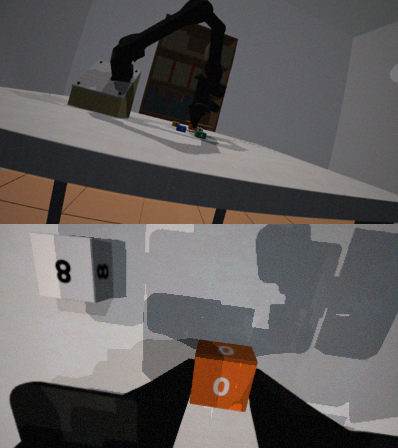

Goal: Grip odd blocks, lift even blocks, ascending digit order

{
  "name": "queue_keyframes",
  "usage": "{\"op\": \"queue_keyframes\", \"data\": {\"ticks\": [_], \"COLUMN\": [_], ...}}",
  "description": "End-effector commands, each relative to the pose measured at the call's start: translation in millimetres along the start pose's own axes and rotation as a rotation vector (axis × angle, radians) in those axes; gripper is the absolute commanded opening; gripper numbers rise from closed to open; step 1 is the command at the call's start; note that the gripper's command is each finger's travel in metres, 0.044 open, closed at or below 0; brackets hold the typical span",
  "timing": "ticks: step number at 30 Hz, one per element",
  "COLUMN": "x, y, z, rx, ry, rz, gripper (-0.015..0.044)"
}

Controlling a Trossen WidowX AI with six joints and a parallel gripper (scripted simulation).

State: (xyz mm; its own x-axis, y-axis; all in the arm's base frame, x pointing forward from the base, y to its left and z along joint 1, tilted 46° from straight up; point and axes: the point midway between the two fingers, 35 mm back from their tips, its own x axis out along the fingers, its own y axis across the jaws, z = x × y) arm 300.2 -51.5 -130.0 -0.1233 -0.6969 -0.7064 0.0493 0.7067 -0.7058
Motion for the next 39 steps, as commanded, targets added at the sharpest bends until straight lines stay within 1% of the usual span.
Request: {"op": "queue_keyframes", "data": {"ticks": [1, 12, 22, 23, 26, 29, 32, 34, 37, 39], "x": [8, 9, 9, 9, 6, -25, -28, -41, -95, -109], "y": [-1, -1, -1, -1, 0, 0, 0, 1, 1, 1], "z": [-2, -2, -2, -2, -2, -2, -2, 0, 0, -1], "rx": [-0.008, -0.008, -0.008, -0.008, -0.008, -0.008, -0.008, -0.009, -0.009, -0.009], "ry": [0.007, 0.007, 0.007, 0.007, 0.007, 0.007, 0.007, 0.006, 0.006, 0.007], "rz": [-0.005, -0.005, -0.005, -0.005, -0.005, -0.003, -0.003, -0.001, 0.001, 0.0], "gripper": [0.012, 0.012, 0.0383, 0.04, 0.04, 0.04, 0.04, 0.0348, 0.0269, 0.0216]}}
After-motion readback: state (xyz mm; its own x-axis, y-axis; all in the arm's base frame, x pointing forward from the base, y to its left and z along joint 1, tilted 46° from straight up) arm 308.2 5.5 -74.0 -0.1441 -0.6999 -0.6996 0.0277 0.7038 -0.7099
